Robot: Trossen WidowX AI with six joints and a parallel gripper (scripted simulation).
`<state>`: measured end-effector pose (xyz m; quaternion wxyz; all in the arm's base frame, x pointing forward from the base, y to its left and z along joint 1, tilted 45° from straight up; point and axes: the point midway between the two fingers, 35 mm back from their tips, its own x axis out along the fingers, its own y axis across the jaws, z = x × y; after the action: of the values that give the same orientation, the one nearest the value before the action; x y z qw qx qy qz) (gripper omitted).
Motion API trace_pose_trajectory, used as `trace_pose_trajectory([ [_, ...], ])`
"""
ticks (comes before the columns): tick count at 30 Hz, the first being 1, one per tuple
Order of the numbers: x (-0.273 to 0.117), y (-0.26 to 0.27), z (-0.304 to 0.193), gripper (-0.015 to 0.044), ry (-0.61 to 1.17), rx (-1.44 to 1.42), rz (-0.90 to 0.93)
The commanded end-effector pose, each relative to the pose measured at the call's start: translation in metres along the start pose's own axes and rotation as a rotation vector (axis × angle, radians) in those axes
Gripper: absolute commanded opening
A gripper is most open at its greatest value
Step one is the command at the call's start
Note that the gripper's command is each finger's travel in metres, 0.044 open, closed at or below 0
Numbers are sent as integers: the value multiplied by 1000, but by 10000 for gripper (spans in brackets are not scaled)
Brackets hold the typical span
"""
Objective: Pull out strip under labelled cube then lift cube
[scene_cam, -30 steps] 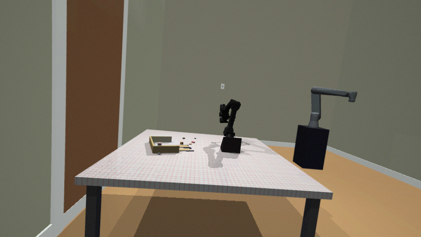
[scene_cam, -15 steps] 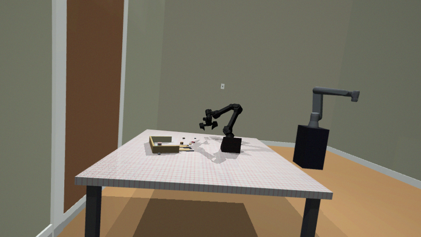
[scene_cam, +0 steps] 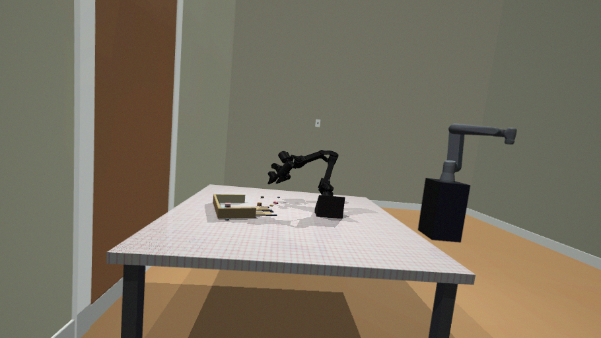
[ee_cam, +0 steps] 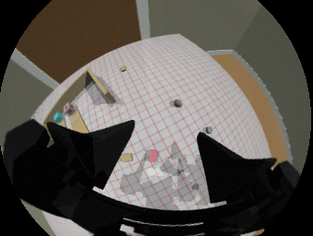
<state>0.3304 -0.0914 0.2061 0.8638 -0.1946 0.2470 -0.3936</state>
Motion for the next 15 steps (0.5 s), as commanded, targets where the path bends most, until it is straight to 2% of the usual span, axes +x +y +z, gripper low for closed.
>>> trace_pose_trajectory([
  [1, -27, 53, -13, 400, -39, -149, 130],
  [11, -135, 163, -65, 400, -220, -445, 449],
  [15, -142, 168, -70, 400, -234, -463, 467],
])
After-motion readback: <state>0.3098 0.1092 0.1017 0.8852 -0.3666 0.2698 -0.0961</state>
